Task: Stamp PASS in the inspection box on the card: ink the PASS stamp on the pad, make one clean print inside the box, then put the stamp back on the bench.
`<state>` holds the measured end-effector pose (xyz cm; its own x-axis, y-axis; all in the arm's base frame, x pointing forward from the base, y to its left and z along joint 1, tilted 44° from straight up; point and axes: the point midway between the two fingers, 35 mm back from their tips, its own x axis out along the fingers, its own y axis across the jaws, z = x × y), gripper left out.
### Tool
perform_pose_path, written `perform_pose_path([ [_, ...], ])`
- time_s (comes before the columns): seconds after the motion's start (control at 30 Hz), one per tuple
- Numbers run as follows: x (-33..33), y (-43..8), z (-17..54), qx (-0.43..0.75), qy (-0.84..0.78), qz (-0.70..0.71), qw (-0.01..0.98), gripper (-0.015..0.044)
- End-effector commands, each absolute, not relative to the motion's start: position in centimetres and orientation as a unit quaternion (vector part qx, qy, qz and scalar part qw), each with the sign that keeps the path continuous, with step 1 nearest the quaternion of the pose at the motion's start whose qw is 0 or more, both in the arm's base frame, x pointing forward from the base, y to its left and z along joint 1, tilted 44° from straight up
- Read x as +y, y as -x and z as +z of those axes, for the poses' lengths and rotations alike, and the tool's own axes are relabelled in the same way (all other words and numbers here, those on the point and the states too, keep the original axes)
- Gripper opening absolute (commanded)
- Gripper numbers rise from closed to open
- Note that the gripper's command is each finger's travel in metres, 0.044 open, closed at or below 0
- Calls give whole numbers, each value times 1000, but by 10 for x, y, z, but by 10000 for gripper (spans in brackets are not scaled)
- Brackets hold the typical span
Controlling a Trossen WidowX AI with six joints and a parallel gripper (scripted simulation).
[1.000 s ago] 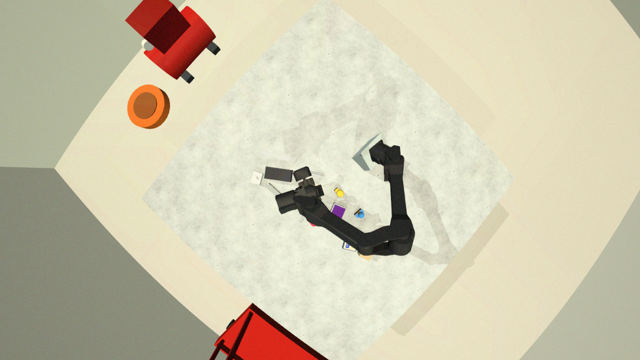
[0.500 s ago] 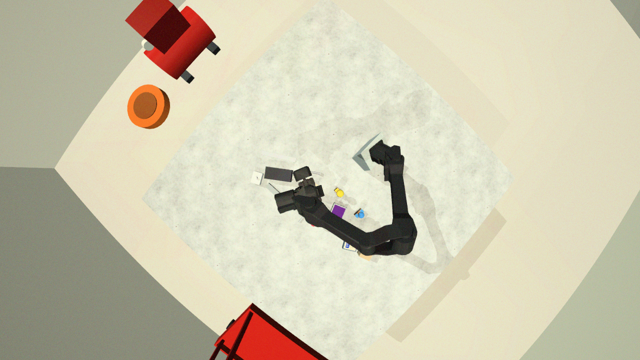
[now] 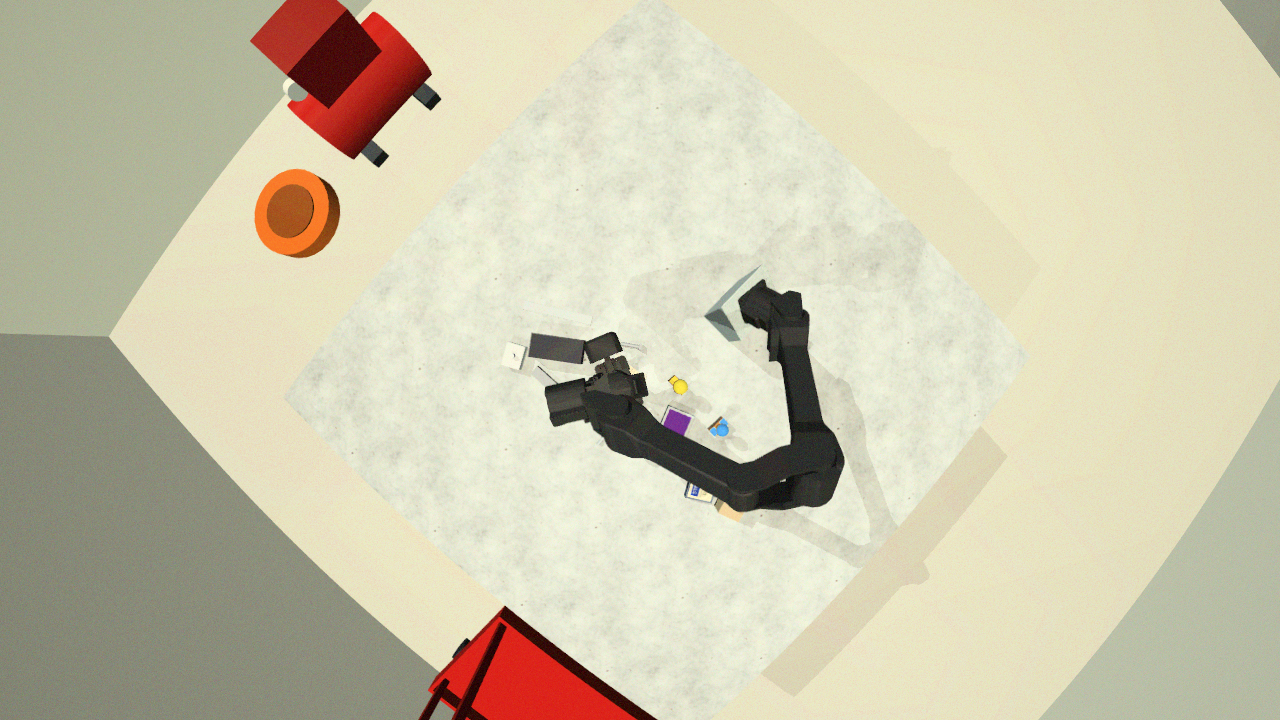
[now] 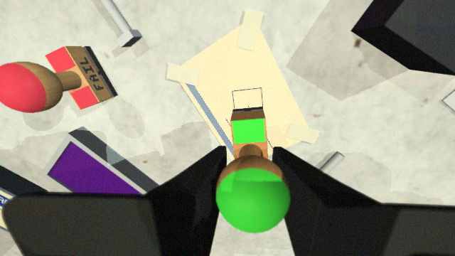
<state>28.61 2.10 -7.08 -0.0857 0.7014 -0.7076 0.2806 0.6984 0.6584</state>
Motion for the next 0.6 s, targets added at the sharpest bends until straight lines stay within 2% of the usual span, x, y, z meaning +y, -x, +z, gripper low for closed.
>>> perform_pose_path([
  [0.0,15,-289,-65,712,-340,182,587,0],
  [0.57,-2,-290,-46,712,-340,182,586,0],
])
